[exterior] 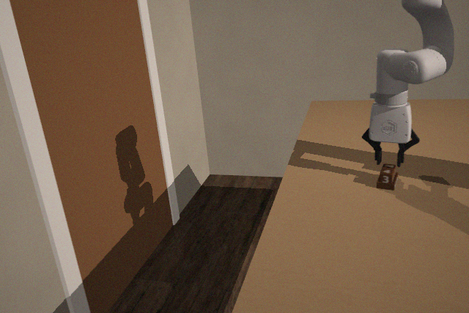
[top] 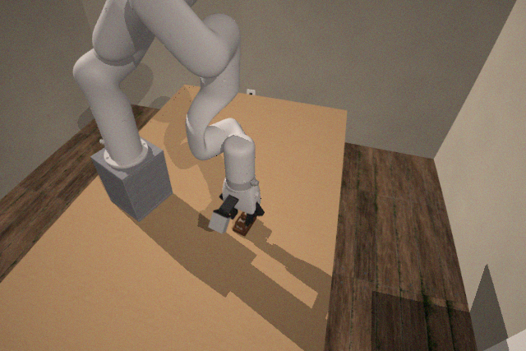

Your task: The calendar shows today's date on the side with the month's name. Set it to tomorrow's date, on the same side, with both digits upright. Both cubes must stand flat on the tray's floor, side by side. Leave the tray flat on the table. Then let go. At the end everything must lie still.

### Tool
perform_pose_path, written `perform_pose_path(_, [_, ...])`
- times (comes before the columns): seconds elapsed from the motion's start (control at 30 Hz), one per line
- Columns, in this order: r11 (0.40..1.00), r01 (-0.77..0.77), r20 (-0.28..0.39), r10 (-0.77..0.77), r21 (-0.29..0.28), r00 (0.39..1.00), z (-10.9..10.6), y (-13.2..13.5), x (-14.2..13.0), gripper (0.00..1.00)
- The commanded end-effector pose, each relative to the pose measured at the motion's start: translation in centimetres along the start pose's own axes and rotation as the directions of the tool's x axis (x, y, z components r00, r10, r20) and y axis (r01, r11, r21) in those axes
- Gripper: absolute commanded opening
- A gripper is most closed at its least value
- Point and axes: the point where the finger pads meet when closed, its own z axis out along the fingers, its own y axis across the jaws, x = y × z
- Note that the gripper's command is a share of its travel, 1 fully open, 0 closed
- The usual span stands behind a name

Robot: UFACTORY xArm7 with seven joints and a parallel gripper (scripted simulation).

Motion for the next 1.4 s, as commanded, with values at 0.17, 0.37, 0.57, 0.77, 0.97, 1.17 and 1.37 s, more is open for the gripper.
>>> perform_pose_path(0.17, [1.0, 0.0, 0.0, 0.0, 0.003, 1.0, -0.1, -0.1, 0.0, 0.49])
perform_pose_path(0.37, [1.0, 0.0, 0.0, 0.0, 0.003, 1.0, -0.1, -0.1, 0.0, 0.49])
perform_pose_path(0.57, [1.0, 0.0, 0.0, 0.0, 0.003, 1.0, 0.0, -0.1, 0.0, 0.49])
perform_pose_path(0.77, [1.0, 0.0, 0.0, 0.0, 0.003, 1.0, 0.3, -0.1, 0.0, 0.49])
perform_pose_path(0.97, [1.0, 0.0, 0.0, 0.0, 0.003, 1.0, 1.2, -0.1, 0.0, 0.49])
perform_pose_path(1.17, [1.0, 0.0, 0.0, 0.0, 0.003, 1.0, 1.9, -0.1, 0.0, 0.49])
perform_pose_path(1.37, [1.0, 0.0, 0.0, 0.0, 0.003, 1.0, 2.6, -0.1, 0.0, 0.49])
